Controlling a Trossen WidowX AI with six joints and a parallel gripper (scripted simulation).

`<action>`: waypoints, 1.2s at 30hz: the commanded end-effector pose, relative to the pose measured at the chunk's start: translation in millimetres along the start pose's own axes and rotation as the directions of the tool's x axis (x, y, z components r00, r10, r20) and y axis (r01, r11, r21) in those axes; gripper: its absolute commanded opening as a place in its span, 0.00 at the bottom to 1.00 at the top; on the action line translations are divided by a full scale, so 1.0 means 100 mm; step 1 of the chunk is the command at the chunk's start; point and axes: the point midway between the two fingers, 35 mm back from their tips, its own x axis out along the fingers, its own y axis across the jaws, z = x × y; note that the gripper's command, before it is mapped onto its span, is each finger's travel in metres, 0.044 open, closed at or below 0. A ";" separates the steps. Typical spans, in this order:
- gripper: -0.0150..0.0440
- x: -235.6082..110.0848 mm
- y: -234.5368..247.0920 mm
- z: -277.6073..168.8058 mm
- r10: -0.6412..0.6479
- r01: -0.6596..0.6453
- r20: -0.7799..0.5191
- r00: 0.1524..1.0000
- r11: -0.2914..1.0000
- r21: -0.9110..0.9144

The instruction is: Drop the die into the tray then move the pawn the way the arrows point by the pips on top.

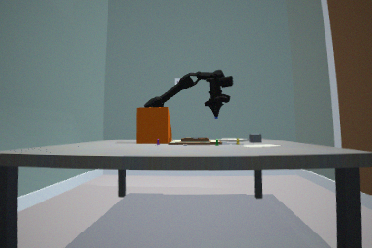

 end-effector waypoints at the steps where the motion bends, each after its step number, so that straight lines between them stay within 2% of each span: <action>1: 0.25 0.05 0.14 0.09 -0.004 0.004 -0.011 1.000 1.000 -0.004; 14: 0.25 0.35 0.94 0.49 -0.034 0.034 -0.013 0.999 0.999 -0.040; 19: 0.25 0.42 1.13 0.55 -0.034 0.034 -0.011 0.999 0.998 -0.044; 33: 0.25 0.74 2.15 0.65 0.013 -0.013 -0.005 1.000 1.000 -0.005; 36: 0.25 0.76 2.20 0.65 0.016 -0.016 -0.005 1.000 1.000 -0.003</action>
